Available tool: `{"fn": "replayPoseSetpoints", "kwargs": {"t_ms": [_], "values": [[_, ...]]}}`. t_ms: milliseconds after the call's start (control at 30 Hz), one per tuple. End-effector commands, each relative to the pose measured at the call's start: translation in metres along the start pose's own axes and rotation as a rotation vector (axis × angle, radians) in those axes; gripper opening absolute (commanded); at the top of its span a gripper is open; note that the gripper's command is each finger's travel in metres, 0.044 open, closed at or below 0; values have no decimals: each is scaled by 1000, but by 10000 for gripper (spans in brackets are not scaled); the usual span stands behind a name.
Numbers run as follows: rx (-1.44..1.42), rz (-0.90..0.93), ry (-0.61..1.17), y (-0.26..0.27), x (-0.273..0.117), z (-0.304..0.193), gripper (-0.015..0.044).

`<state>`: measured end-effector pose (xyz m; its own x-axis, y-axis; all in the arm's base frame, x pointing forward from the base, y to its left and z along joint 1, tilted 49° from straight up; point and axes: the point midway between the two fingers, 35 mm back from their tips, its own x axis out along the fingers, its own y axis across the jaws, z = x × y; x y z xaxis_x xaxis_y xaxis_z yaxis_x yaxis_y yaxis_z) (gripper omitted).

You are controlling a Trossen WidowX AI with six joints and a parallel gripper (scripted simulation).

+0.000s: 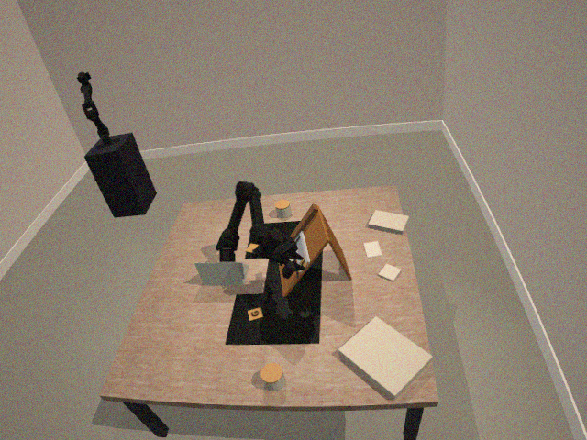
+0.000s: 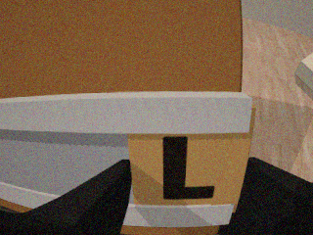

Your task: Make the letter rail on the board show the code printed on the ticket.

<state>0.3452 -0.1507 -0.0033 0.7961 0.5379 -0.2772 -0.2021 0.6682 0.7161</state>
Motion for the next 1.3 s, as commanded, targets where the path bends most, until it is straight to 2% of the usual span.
{"fn": "replayPoseSetpoints", "kwargs": {"t_ms": [0, 1267], "values": [[1, -4, -1, 2, 0, 0, 0], [3, -4, 0, 24, 0, 0, 0]]}}
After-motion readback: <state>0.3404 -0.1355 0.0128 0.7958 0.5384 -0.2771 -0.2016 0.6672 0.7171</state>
